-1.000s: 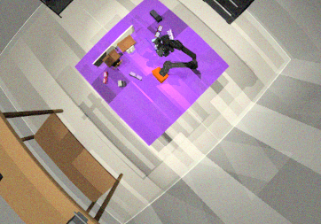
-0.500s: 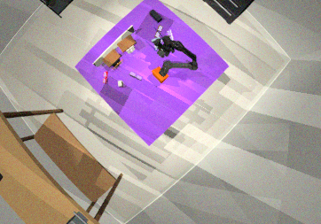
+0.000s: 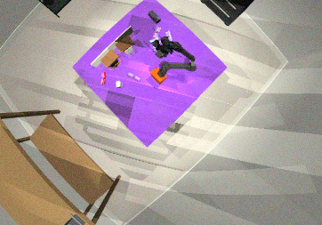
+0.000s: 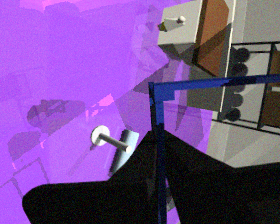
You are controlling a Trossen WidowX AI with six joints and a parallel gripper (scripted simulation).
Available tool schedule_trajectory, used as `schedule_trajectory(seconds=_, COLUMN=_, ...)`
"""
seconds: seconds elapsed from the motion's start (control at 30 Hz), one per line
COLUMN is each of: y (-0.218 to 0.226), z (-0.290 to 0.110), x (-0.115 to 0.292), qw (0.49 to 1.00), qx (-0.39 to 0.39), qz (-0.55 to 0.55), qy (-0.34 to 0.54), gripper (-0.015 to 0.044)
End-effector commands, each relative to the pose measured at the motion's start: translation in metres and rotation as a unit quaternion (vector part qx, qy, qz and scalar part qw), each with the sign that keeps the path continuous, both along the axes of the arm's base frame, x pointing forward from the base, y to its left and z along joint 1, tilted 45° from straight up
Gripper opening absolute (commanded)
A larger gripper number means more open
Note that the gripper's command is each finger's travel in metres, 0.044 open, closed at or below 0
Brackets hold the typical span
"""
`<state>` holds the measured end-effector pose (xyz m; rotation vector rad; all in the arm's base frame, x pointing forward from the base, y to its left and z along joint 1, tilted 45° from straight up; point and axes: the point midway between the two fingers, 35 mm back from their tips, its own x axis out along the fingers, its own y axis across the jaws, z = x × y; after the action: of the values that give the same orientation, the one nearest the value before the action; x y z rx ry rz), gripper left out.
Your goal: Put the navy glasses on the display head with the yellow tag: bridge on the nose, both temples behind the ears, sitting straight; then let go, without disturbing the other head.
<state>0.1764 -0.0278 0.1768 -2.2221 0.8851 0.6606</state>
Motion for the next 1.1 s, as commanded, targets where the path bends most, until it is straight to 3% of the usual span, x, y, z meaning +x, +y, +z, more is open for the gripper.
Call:
schedule_trajectory(seconds=0.0, y=0.0, z=0.0, x=0.0, qw=1.0, qx=0.001, qz=-0.001, qy=-0.001, gripper=0.0)
schedule_trajectory(seconds=1.07, y=0.036, z=-0.023, x=0.049, qw=0.991, qx=0.046, qz=-0.101, qy=0.072, gripper=0.0)
